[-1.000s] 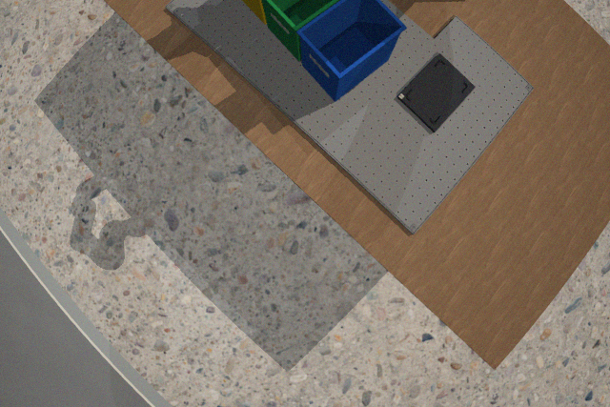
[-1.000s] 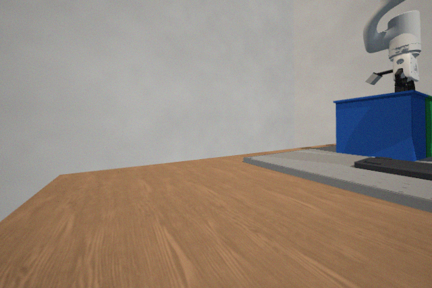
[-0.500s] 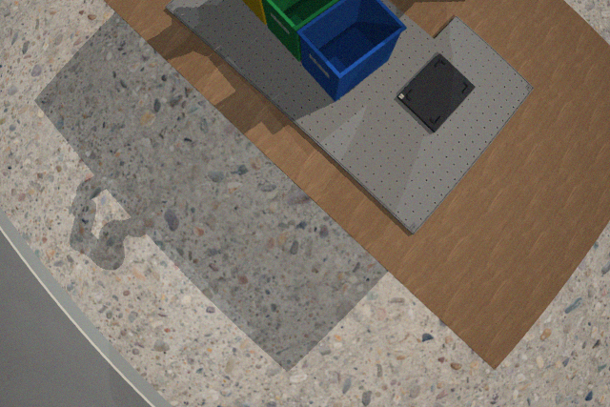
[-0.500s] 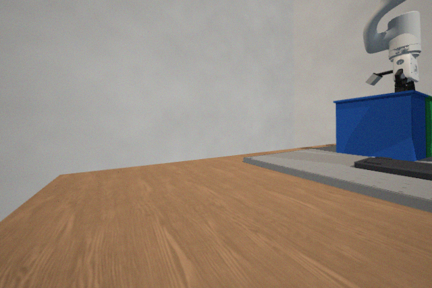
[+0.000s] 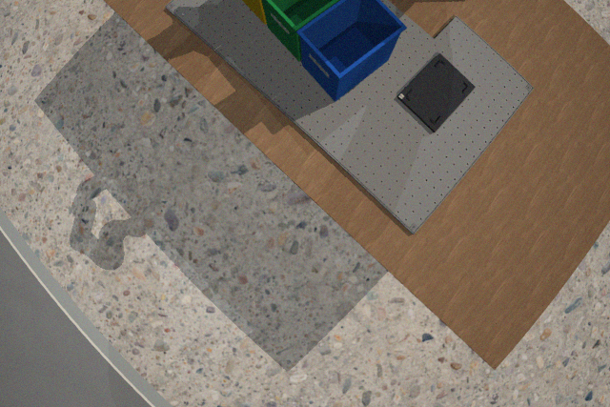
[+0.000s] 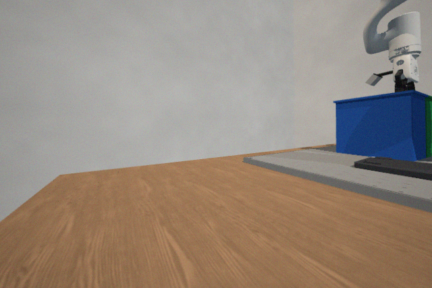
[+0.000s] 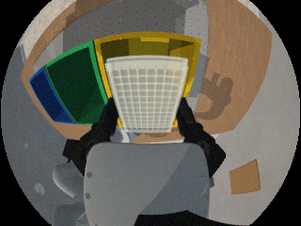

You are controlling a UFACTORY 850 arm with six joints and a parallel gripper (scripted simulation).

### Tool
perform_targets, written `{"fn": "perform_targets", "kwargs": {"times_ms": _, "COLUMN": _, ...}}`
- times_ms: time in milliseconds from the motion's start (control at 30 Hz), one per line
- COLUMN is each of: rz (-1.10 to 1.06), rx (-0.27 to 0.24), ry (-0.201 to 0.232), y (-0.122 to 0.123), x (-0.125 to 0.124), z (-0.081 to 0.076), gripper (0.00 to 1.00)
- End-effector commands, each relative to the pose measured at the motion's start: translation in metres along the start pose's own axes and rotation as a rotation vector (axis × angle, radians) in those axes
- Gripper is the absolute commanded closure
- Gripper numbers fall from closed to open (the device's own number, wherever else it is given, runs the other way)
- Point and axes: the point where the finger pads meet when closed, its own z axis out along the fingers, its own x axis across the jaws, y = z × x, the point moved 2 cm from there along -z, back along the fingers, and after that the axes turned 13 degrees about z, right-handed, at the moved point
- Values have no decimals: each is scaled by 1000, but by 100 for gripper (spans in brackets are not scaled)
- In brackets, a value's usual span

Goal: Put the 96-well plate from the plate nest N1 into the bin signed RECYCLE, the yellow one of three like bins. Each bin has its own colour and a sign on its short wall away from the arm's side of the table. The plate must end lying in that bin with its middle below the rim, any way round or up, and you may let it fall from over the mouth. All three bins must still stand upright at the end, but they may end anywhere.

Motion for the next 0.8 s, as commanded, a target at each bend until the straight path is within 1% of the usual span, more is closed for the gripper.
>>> {"fn": "perform_targets", "kwargs": {"times_ms": 0, "rz": 0, "rx": 1, "ry": 1, "y": -1, "x": 0, "z": 0, "gripper": 100}}
{"fn": "perform_targets", "kwargs": {"times_ms": 733, "rz": 0, "rx": 1, "ry": 1, "y": -1, "x": 0, "z": 3, "gripper": 100}}
{"fn": "perform_targets", "kwargs": {"times_ms": 767, "rz": 0, "rx": 1, "ry": 1, "y": -1, "x": 0, "z": 4, "gripper": 0}}
